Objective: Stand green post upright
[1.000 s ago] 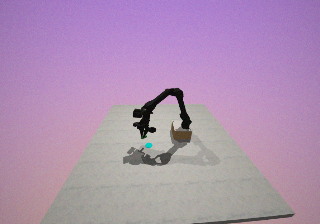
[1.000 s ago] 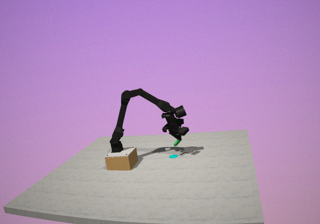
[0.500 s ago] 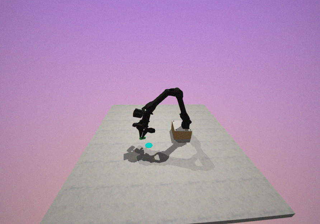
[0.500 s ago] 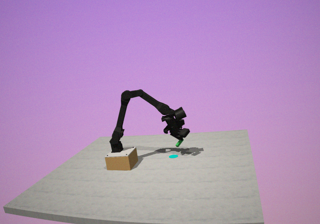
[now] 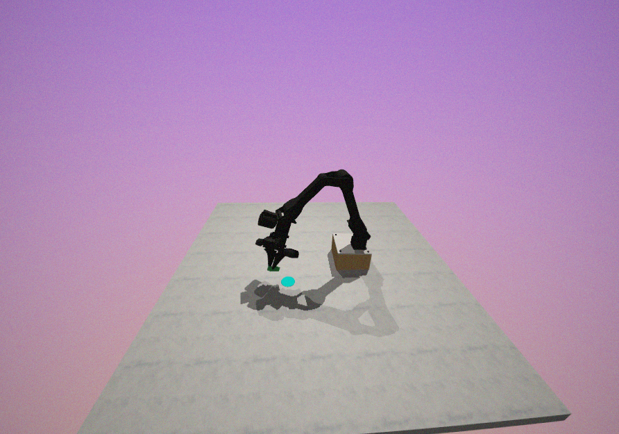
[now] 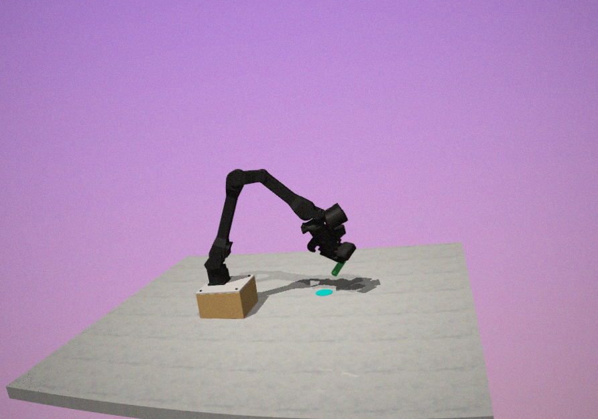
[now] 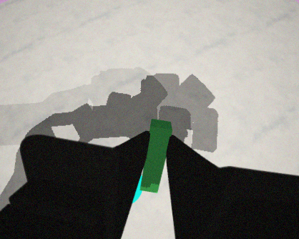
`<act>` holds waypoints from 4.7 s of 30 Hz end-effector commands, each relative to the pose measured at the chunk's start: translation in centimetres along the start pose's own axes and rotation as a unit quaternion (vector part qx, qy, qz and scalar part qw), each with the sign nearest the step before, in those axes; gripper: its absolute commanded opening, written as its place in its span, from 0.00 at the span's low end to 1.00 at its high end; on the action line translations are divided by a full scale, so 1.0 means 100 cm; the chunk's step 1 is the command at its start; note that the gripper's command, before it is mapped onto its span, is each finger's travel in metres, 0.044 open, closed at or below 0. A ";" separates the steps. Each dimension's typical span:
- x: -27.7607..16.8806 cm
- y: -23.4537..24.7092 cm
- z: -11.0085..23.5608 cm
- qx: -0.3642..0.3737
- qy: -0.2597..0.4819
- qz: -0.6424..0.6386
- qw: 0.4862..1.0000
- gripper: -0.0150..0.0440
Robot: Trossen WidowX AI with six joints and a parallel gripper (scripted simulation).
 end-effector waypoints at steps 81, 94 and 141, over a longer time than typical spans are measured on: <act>-0.016 -0.012 0.015 0.086 -0.249 -0.008 0.965 0.29; -0.021 -0.010 0.023 0.100 -0.279 0.001 0.955 0.29; -0.049 0.013 0.056 0.153 -0.368 0.055 0.915 0.29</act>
Point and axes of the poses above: the point midway between the two fingers, 35 mm back from their tips, its own z axis back along the fingers, its own y axis across the jaws, x = y × z, the point moved 1 cm from there along z, back along the fingers, and after that the axes turned 13 degrees about -z, right-handed, at the moved point
